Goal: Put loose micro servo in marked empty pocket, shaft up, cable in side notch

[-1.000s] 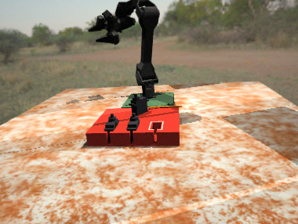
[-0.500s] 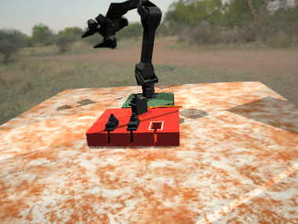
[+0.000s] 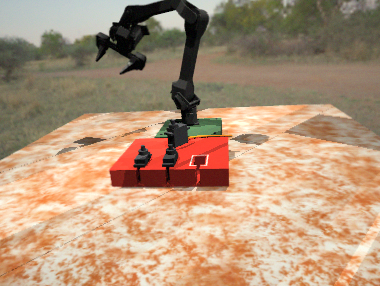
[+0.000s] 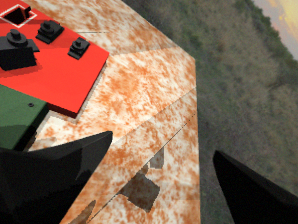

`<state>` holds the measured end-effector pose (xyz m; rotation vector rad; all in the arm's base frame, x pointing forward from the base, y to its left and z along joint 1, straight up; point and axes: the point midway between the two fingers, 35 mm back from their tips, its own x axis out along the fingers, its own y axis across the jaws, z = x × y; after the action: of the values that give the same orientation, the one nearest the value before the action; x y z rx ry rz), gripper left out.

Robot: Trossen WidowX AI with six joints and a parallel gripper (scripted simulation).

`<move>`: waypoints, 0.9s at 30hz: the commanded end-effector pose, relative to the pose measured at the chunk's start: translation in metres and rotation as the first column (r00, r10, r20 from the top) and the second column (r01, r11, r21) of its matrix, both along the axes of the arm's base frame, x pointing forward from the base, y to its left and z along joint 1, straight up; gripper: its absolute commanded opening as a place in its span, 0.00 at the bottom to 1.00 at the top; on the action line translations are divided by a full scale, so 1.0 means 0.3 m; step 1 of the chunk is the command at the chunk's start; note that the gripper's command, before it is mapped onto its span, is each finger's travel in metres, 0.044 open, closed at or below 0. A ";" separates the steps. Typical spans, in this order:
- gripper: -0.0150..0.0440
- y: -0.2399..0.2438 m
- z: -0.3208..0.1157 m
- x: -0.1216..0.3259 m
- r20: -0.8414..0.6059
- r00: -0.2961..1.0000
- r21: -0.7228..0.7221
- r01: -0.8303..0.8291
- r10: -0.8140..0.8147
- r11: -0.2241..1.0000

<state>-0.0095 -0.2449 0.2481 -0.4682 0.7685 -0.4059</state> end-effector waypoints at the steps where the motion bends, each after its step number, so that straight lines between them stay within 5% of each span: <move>1: 1.00 0.008 -0.040 0.074 -0.057 0.991 0.025 -0.116 0.118 0.993; 27: 1.00 0.177 -0.210 0.448 -0.334 0.622 0.170 -0.700 0.708 0.694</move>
<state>0.1137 -0.2014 0.1928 -0.7540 0.8773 0.3639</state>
